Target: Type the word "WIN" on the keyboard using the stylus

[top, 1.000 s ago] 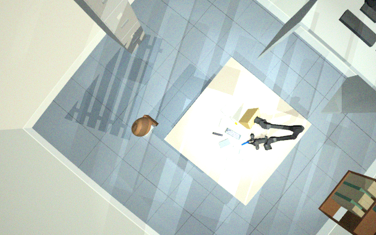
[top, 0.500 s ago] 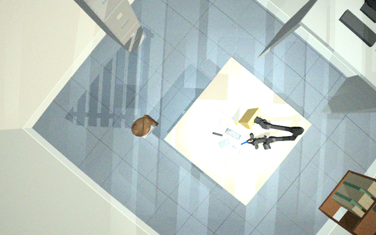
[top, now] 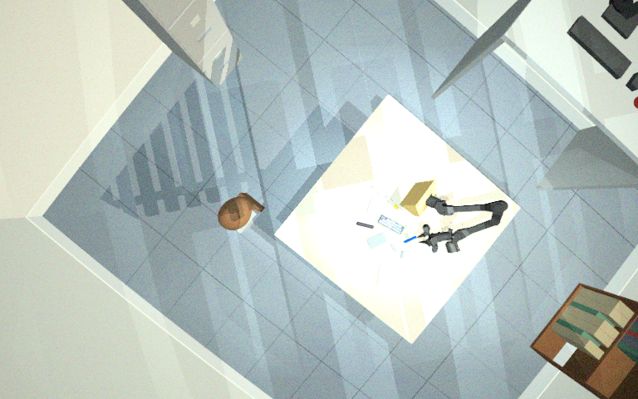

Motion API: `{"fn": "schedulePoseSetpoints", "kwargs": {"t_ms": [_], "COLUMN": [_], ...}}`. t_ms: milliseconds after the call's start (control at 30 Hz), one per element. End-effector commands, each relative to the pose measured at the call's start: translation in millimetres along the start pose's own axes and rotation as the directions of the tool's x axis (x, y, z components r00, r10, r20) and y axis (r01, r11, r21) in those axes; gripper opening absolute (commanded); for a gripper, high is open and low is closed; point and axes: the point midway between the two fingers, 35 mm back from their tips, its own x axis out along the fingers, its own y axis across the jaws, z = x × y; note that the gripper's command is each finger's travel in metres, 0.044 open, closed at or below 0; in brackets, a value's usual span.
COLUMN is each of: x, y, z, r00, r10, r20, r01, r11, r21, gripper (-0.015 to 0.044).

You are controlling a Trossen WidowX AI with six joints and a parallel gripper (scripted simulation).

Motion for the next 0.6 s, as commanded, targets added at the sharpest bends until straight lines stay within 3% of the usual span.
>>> {"fn": "schedulePoseSetpoints", "kwargs": {"t_ms": [0,100,267,433,567], "x": [-6,-1,12,18,21], "y": [1,-1,-16,-24,-24], "z": [4,2,-5,-10,-10], "r00": [1.0,0.999,0.934,0.775,0.611], "r10": [0.004,-0.033,-0.266,-0.409,-0.418], "r20": [-0.006,-0.027,-0.24,-0.483,-0.672], "r01": [-0.004,0.032,0.21,0.244,0.191], "r11": [1.0,0.999,0.949,0.897,0.902], "r21": [-0.005,-0.032,-0.235,-0.368,-0.388], "gripper": [0.015,0.015,0.015,0.015,0.015]}}
